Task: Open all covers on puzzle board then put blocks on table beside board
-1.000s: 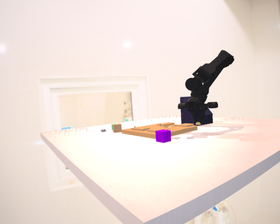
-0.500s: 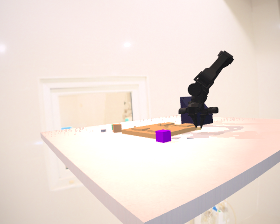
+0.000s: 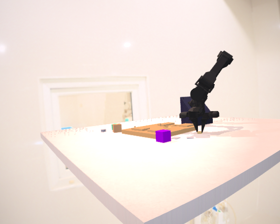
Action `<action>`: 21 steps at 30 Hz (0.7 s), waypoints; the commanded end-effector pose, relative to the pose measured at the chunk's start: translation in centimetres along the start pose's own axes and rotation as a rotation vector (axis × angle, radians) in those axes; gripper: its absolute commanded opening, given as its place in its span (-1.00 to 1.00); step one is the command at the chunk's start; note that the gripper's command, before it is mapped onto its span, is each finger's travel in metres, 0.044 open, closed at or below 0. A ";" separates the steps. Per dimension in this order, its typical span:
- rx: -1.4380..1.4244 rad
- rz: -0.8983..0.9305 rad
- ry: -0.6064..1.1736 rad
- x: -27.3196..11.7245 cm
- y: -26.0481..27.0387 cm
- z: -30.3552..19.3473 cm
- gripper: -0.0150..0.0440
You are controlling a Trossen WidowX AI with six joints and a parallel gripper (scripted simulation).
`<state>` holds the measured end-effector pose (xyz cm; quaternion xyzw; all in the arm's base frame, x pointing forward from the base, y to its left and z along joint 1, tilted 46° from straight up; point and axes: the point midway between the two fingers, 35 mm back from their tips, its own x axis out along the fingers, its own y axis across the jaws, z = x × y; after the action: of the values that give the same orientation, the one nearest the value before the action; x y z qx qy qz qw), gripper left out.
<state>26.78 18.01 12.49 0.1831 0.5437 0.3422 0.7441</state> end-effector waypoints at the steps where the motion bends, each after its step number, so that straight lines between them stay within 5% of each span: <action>1: -0.001 0.000 0.000 0.0 0.0 0.0 0.05; 12: -0.001 -0.001 0.000 -0.2 0.0 0.0 1.00; 21: 0.000 -0.006 0.003 -3.0 -0.2 0.2 1.00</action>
<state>26.63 16.33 13.74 0.1825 0.5479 0.3377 0.7433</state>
